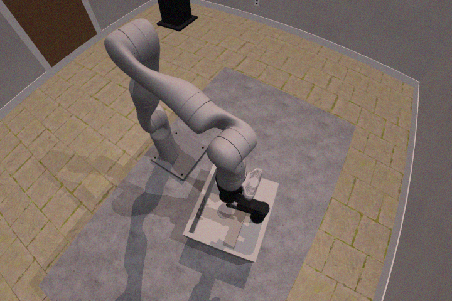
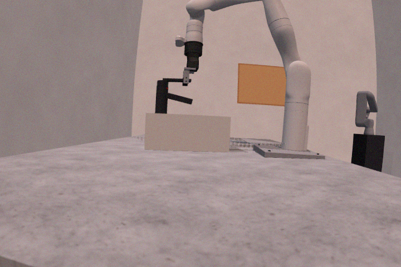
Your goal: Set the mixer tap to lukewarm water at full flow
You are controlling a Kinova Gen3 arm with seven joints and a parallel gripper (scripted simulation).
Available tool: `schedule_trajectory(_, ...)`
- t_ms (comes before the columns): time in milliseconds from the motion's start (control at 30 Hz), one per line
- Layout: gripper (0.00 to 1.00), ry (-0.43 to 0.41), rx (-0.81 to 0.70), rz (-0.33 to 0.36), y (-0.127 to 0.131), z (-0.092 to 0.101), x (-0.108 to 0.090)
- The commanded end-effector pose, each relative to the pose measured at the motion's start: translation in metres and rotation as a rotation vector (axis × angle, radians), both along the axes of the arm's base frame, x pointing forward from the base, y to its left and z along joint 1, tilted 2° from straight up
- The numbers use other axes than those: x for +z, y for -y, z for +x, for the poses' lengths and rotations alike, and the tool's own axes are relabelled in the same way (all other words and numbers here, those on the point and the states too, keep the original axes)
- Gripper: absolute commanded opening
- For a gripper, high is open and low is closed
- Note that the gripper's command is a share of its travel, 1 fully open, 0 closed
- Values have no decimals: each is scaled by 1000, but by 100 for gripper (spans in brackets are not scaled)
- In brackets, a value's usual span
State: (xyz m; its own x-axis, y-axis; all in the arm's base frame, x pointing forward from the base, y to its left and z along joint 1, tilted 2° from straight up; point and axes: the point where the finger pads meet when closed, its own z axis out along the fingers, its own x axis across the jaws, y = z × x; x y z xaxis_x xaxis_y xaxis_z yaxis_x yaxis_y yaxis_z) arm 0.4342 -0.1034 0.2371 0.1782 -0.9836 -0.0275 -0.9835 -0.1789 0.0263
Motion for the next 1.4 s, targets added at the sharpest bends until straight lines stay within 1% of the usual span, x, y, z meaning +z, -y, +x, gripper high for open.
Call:
schedule_trajectory(0, 100, 2, 0, 0, 0, 0, 1)
schedule_trajectory(500, 100, 2, 0, 0, 0, 0, 1)
schedule_trajectory(533, 0, 2, 0, 0, 0, 0, 1)
schedule_trajectory(1367, 0, 2, 0, 0, 0, 0, 1)
